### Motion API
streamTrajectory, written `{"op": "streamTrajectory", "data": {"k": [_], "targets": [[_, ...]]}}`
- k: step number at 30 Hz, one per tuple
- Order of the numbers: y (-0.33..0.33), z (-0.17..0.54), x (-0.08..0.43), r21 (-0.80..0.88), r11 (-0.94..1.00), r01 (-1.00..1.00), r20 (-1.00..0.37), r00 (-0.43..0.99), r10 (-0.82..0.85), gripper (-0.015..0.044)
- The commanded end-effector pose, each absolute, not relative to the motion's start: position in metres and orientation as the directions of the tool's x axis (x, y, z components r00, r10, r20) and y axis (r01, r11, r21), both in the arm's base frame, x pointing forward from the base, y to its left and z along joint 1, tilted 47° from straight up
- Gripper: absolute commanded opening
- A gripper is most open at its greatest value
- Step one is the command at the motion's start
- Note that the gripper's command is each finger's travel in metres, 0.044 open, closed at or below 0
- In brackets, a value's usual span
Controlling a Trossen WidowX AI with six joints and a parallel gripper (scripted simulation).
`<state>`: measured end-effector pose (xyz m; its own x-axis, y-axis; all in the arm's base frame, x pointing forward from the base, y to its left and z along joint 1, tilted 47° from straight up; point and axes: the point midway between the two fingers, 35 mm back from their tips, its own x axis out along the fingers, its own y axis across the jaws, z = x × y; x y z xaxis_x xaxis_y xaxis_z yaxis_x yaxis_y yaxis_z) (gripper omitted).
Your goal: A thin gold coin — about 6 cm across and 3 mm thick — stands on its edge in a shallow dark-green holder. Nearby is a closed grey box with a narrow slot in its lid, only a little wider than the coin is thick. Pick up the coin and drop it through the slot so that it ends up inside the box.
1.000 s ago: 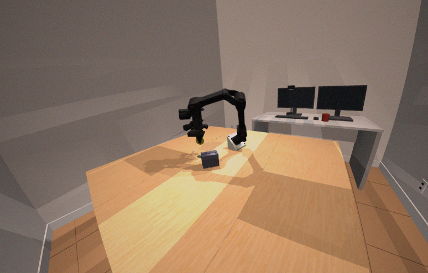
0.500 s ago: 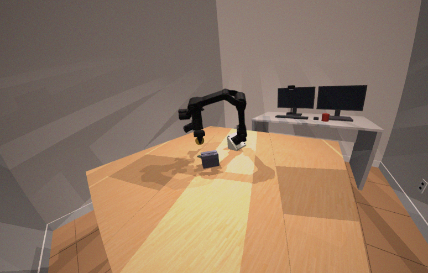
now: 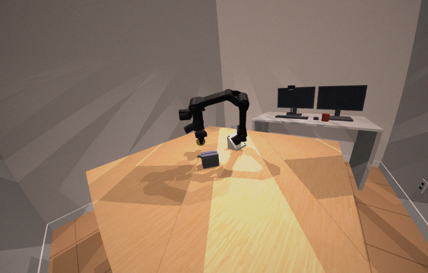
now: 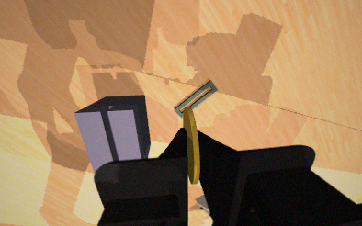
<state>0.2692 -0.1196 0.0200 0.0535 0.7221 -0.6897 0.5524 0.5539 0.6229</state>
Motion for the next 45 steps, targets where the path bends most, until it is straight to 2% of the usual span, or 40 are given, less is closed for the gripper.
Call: {"op": "streamTrajectory", "data": {"k": [1, 31, 45], "targets": [[-0.113, 0.029, 0.273, 0.623, 0.551, 0.555, -0.689, 0.057, 0.722, 0.0], [-0.062, 0.082, 0.287, 0.628, 0.547, 0.554, -0.683, 0.056, 0.728, 0.0], [-0.064, 0.079, 0.287, 0.627, 0.551, 0.55, -0.685, 0.054, 0.726, 0.0]]}}
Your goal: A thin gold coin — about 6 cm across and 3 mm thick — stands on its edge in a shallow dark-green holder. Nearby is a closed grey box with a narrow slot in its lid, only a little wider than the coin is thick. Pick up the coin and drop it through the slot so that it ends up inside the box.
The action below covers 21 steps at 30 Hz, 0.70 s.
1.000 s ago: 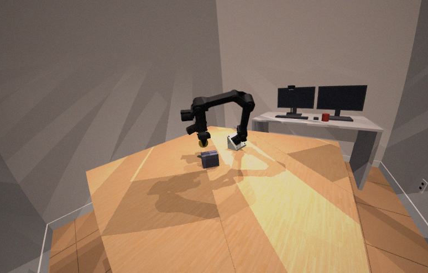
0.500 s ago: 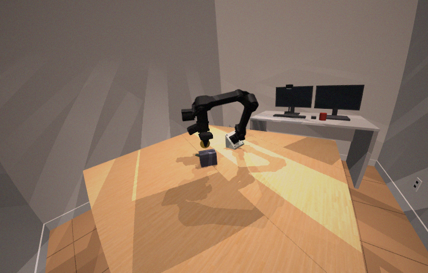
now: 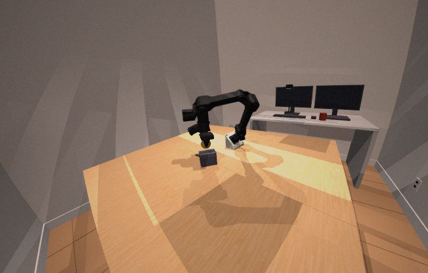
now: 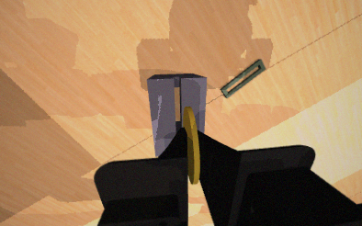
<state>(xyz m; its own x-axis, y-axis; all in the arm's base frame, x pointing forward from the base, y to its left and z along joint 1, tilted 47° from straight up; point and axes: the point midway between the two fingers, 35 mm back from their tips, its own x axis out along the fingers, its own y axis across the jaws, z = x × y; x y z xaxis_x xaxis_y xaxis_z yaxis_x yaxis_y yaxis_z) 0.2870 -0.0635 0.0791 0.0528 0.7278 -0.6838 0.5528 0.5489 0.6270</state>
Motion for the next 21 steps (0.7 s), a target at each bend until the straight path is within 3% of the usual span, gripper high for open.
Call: {"op": "streamTrajectory", "data": {"k": [1, 21], "targets": [[-0.0637, 0.0794, 0.2871, 0.627, 0.551, 0.55, -0.685, 0.054, 0.726, 0.0], [-0.0614, 0.0825, 0.2876, 0.624, 0.551, 0.553, -0.686, 0.051, 0.726, 0.0]]}}
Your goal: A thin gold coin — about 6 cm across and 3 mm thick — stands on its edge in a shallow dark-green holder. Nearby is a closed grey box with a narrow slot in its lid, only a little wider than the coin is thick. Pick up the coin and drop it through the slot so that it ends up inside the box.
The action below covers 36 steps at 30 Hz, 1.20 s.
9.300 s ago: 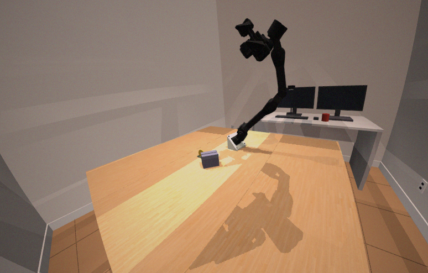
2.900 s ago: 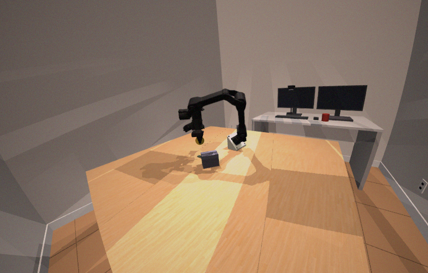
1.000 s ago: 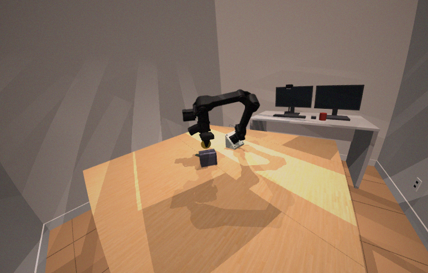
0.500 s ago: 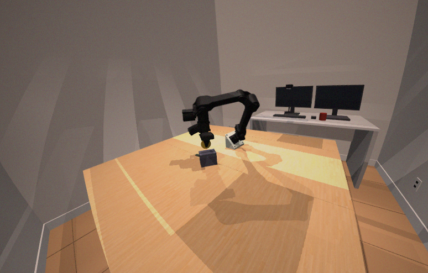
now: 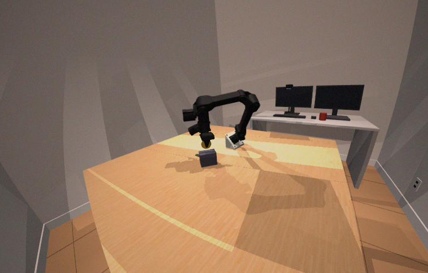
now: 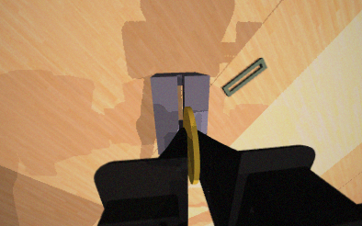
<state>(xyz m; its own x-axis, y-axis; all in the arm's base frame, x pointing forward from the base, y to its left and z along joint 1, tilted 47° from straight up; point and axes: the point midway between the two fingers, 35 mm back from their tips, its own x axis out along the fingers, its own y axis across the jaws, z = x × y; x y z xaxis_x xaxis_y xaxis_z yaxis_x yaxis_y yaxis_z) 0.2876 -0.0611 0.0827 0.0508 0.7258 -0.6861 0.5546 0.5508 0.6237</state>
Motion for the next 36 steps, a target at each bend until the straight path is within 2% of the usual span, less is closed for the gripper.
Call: {"op": "streamTrajectory", "data": {"k": [1, 36], "targets": [[-0.061, 0.083, 0.288, 0.624, 0.551, 0.553, -0.686, 0.051, 0.726, 0.0], [-0.046, 0.07, 0.288, 0.623, 0.549, 0.558, -0.686, 0.052, 0.726, 0.0]]}}
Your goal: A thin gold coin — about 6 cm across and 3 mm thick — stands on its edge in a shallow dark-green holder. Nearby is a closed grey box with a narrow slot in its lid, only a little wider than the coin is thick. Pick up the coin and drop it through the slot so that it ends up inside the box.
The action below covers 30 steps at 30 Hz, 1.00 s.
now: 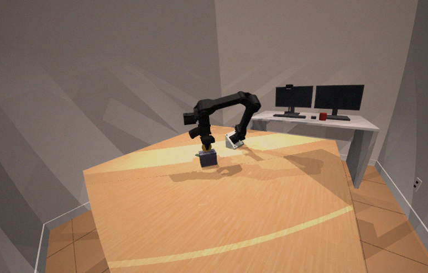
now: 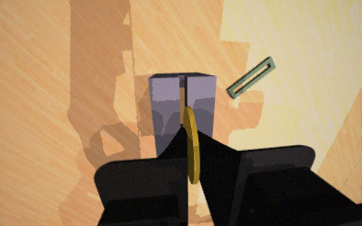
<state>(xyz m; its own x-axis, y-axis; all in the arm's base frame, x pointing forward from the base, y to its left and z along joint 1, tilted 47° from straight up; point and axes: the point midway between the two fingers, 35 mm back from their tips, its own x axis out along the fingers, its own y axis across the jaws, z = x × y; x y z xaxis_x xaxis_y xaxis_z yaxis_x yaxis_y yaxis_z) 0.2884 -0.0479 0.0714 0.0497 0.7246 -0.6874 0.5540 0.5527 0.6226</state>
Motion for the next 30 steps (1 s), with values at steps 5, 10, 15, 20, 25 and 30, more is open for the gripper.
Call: {"op": "streamTrajectory", "data": {"k": [5, 10, 15, 20, 25, 30], "targets": [[-0.048, 0.071, 0.288, 0.623, 0.553, 0.554, -0.687, 0.05, 0.725, 0.0131], [-0.048, 0.071, 0.288, 0.623, 0.553, 0.554, -0.687, 0.05, 0.725, 0.0161], [-0.048, 0.071, 0.288, 0.623, 0.553, 0.554, -0.687, 0.05, 0.725, 0.0161], [-0.057, 0.08, 0.288, 0.622, 0.553, 0.555, -0.688, 0.049, 0.724, 0.0292], [-0.067, 0.088, 0.287, 0.613, 0.539, 0.577, -0.683, 0.045, 0.729, 0.0423], [-0.086, 0.104, 0.284, 0.582, 0.488, 0.651, -0.662, 0.031, 0.749, 0.044]]}}
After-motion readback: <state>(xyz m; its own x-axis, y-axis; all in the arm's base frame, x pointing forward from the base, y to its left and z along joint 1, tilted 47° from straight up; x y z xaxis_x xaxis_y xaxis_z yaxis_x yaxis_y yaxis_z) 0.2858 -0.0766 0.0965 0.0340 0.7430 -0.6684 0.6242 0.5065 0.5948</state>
